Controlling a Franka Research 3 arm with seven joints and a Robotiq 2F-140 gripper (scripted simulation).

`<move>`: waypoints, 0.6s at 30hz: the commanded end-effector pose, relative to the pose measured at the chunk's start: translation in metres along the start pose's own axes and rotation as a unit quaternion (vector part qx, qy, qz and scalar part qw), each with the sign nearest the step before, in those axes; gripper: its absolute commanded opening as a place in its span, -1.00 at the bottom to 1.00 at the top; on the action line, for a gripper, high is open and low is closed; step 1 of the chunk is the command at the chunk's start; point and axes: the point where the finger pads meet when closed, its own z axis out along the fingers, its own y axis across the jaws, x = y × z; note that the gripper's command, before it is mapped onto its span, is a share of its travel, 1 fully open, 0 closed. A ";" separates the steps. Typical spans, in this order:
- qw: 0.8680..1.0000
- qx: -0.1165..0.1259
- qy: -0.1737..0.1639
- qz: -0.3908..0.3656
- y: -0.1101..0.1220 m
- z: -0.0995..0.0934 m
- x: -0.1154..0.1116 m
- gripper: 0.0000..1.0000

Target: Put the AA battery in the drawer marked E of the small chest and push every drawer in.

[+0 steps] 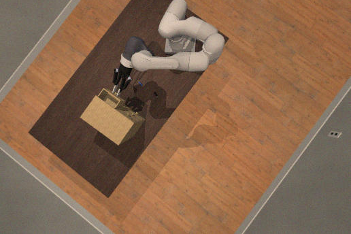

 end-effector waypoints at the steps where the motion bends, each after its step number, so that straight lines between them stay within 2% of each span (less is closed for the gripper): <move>1: 1.000 0.000 0.001 -0.004 0.000 -0.002 0.001 -0.60; 12: 1.000 0.000 0.001 -0.004 -0.001 -0.041 0.023 -0.60; 18: 1.000 0.000 0.001 -0.004 -0.001 -0.044 0.025 -0.60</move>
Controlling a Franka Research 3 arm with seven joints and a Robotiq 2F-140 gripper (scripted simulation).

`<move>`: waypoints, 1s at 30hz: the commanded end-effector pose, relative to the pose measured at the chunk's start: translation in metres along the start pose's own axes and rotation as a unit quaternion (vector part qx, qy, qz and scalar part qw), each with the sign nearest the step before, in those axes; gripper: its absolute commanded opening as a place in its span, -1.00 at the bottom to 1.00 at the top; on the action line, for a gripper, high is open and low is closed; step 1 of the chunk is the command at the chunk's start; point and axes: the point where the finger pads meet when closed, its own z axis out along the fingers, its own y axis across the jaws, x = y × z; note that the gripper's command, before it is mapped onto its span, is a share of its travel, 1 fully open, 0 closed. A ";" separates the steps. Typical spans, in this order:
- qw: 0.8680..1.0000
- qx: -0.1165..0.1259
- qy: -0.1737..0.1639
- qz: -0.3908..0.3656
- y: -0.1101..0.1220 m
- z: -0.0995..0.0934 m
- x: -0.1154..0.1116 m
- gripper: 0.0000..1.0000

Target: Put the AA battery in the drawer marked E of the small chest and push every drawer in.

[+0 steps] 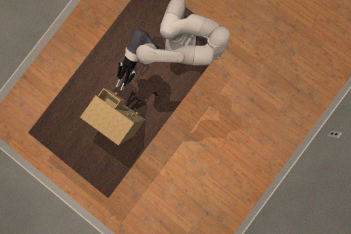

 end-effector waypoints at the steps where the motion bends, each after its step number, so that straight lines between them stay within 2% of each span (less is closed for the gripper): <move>1: 1.000 0.000 0.002 -0.006 0.000 -0.002 0.001 -0.60; 5: 1.000 0.000 0.002 -0.006 0.000 -0.013 0.003 -0.60; 11: 1.000 0.000 0.001 -0.006 0.000 -0.051 0.008 -0.60; 24: 1.000 0.000 0.003 -0.006 0.000 -0.056 0.009 -0.60; 30: 1.000 -0.001 0.014 -0.006 0.000 -0.058 0.008 -0.60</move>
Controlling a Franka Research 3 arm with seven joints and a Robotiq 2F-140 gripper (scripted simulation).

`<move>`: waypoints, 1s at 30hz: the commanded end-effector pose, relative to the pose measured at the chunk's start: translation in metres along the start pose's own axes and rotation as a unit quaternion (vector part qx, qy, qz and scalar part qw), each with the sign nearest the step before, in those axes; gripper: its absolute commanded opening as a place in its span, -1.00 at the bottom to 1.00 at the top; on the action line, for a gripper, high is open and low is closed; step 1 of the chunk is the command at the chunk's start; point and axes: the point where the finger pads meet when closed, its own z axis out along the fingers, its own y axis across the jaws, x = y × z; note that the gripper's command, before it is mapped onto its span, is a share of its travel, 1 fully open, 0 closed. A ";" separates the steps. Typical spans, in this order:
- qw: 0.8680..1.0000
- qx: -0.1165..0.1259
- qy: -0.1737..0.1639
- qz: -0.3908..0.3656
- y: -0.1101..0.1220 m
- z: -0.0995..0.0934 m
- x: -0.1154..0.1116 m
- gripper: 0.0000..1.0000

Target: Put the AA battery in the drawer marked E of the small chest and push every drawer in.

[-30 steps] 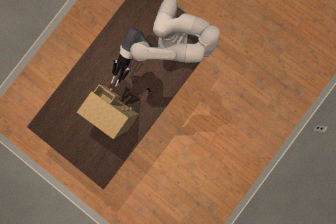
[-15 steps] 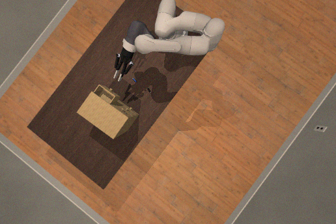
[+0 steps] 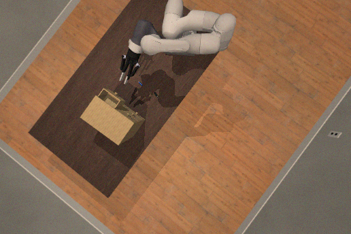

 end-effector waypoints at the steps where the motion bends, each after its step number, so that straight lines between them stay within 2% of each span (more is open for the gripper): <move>1: 1.000 0.003 0.008 -0.002 -0.002 -0.003 0.002 -0.60; 8: 0.999 0.004 0.037 -0.002 -0.002 -0.011 0.000 -0.60; 17: 0.993 0.004 0.122 -0.002 -0.002 -0.033 -0.006 -0.60; 19: 0.993 0.004 0.122 -0.002 -0.002 -0.033 -0.006 -0.60; 24: 0.980 0.004 0.199 -0.002 -0.002 -0.054 -0.011 -0.60; 30: 0.952 0.004 0.306 -0.001 -0.001 -0.083 -0.018 -0.60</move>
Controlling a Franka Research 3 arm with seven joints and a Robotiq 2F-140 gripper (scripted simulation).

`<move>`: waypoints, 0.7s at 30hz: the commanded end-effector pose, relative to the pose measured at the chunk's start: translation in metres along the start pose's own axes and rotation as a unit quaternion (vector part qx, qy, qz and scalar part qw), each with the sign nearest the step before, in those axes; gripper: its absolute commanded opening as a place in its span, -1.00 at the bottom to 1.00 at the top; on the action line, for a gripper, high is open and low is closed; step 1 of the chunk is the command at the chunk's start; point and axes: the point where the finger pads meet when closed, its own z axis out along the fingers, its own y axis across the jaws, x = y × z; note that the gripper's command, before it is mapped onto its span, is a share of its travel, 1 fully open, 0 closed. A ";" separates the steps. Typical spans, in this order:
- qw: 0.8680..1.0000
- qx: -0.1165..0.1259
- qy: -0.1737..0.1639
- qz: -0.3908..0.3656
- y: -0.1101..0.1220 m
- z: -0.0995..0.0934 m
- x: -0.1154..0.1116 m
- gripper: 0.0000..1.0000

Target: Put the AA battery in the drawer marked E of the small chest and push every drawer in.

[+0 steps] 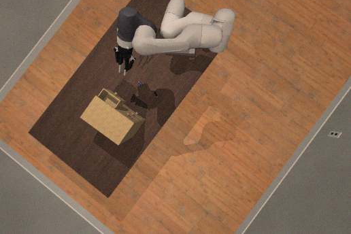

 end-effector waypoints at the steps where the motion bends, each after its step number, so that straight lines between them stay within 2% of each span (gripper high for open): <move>1: 0.992 -0.024 0.113 0.041 0.009 -0.010 0.022 -0.60; 4: 0.986 -0.026 0.159 0.040 0.009 -0.023 0.024 -0.60; 6: 0.986 -0.026 0.159 0.040 0.009 -0.023 0.024 -0.60; 13: 0.969 -0.029 0.242 0.037 0.009 -0.045 0.028 -0.60; 21: 0.955 -0.031 0.292 0.036 0.008 -0.059 0.031 -0.60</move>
